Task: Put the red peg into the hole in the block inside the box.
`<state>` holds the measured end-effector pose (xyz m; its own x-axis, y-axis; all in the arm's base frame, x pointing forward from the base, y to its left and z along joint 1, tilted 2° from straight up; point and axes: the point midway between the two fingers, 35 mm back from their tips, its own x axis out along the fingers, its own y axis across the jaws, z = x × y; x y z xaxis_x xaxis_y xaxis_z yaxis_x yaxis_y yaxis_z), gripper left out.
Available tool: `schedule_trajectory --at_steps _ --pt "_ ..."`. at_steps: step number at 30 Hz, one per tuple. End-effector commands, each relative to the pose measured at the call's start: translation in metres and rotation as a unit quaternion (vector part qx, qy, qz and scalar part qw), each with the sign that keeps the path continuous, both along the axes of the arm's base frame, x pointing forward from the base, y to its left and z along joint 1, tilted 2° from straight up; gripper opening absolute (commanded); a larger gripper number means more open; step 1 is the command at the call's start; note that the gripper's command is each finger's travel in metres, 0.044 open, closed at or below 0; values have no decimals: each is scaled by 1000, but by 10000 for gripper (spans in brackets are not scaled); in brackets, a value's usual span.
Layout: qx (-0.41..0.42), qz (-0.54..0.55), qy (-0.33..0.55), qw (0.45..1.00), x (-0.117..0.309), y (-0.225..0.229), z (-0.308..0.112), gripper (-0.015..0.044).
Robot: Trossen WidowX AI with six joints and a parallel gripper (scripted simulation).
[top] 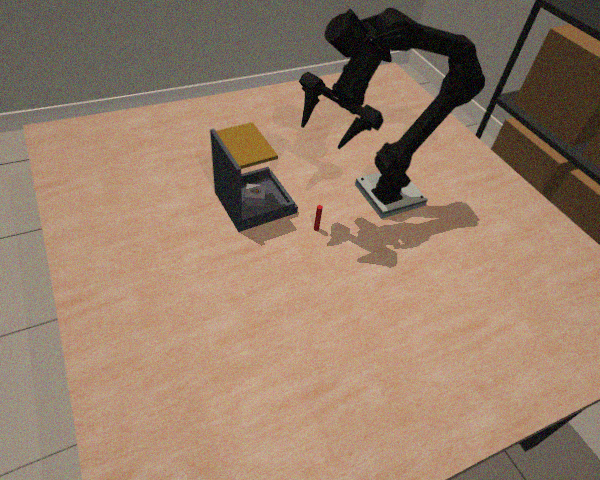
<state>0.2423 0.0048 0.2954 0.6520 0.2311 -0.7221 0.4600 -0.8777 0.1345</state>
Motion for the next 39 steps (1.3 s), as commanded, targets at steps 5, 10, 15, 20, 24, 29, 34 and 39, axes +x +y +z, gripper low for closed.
schedule_trajectory --at_steps 5,10,15,20,24,29,34,39 --pt "60 -47 21 997 -2 7 1 440" --pt "60 -47 21 997 0 7 -6 440" --pt "60 -47 20 997 3 6 -22 440" --pt "60 -47 20 997 6 5 -37 440" --pt "60 -47 20 997 7 4 -50 440" --pt "60 -47 20 997 9 4 -67 440" --pt "60 -47 20 997 9 3 -84 440" --pt "60 -47 20 997 9 3 -101 440"
